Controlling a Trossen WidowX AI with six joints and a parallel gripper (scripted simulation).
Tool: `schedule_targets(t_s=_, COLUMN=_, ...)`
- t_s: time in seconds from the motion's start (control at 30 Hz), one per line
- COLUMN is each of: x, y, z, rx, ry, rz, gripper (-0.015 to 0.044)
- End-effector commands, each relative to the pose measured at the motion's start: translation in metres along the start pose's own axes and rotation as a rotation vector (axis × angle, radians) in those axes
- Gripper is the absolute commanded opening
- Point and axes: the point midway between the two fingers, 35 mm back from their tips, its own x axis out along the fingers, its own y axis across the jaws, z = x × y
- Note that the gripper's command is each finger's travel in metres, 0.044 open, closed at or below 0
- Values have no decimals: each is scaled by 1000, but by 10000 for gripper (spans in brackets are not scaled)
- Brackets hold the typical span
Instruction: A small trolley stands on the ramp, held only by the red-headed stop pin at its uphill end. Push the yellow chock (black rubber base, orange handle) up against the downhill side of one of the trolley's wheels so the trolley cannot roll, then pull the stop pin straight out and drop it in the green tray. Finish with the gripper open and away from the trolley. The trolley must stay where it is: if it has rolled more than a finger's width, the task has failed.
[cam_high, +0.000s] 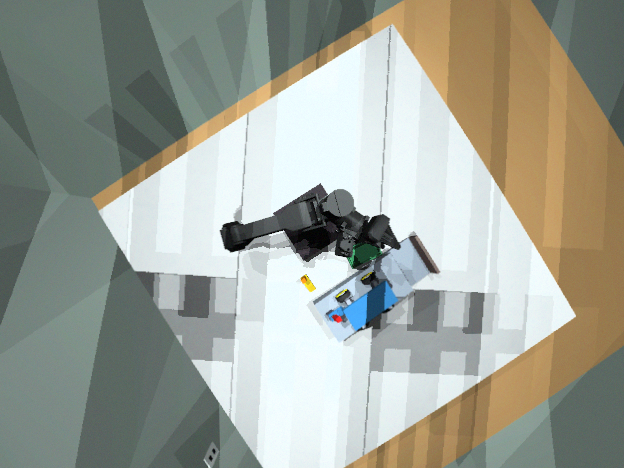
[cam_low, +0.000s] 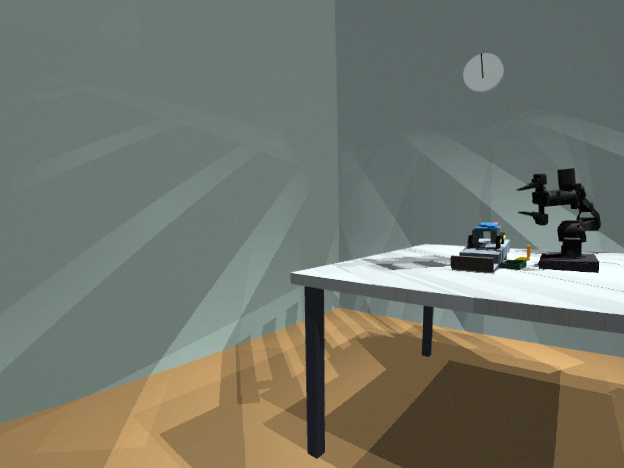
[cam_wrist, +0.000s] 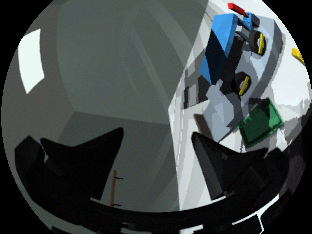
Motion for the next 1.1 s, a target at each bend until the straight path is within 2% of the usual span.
schedule_targets(t_s=0.0, x=0, y=0, z=0, rx=-10, ry=-2, rz=-2, gripper=374)
schedule_targets(t_s=0.23, x=9, y=-5, z=15, rx=-382, ry=-68, rz=-113, gripper=190)
schedule_targets(t_s=0.67, x=21, y=-21, z=50, rx=-1065, ry=-66, rz=-440, gripper=190)
schedule_targets(t_s=1.07, x=22, y=-42, z=88, rx=-1558, ry=151, rz=-784, gripper=190)
